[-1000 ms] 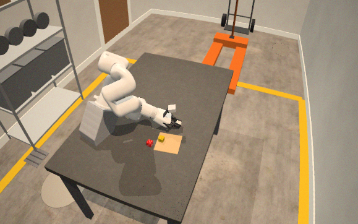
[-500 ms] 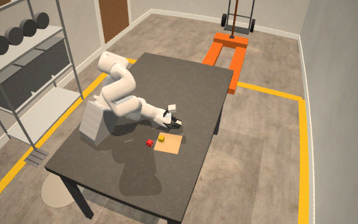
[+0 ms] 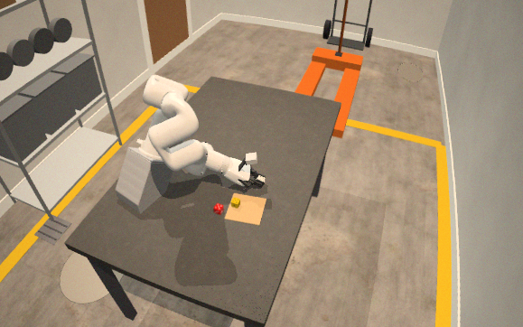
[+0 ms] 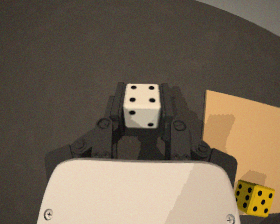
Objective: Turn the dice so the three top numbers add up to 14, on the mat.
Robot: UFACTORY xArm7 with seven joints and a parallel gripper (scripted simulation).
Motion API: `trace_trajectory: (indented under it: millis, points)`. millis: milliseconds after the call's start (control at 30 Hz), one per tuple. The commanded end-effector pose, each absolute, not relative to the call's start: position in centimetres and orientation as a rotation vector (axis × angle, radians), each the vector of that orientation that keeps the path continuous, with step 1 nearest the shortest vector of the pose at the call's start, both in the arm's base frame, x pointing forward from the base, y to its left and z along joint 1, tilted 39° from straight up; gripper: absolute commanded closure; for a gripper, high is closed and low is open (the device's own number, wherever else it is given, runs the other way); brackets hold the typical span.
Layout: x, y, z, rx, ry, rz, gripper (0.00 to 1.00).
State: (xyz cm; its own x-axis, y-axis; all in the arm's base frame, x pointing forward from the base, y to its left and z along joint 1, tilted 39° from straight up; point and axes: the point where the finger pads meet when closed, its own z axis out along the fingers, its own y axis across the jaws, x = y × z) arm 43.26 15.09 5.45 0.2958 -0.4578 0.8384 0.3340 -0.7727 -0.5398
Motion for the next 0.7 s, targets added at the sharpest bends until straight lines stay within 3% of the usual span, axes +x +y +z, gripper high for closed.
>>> trace_trajectory:
  millis: [0,667]
  points:
    - [43.29,15.06,5.50,-1.910,0.111,-1.547,0.73]
    - [43.45,15.66,4.73,-1.910,0.111,-1.547,0.73]
